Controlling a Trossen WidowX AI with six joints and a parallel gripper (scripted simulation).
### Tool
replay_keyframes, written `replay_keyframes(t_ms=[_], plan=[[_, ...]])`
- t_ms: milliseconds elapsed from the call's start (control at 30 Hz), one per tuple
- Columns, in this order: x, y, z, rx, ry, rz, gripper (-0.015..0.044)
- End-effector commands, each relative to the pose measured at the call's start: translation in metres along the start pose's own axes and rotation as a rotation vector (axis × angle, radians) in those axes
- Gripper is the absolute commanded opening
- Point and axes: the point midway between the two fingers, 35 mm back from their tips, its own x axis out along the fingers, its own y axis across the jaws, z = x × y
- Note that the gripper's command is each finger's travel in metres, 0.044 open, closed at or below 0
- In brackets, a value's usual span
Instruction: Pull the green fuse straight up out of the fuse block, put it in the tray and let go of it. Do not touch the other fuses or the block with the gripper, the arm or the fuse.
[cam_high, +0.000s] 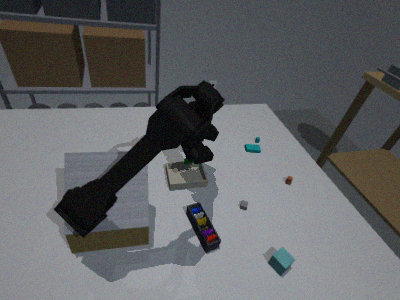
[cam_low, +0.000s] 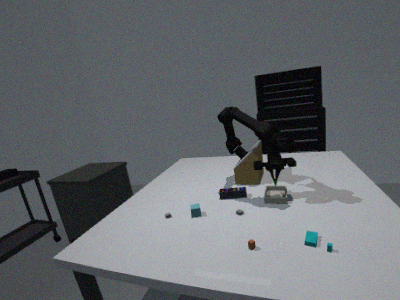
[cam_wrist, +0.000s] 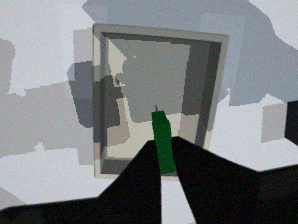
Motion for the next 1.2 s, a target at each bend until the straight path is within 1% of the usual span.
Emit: replay_keyframes(t_ms=[0,567,967,1000,1100,1167], plan=[[0.006,0.000,-0.001,-0.006,0.001,-0.004,0.0000],[0.032,0.000,-0.001,-0.006,0.001,-0.005,0.0000],[0.029,0.000,-0.001,0.000,0.003,-0.001,0.0315],[0.026,0.000,-0.001,-0.001,0.003,-0.001,0.0330],[-0.005,0.000,-0.001,-0.005,0.001,-0.003,0.0330],[-0.008,0.000,-0.001,-0.006,0.001,-0.003,0.0330]])
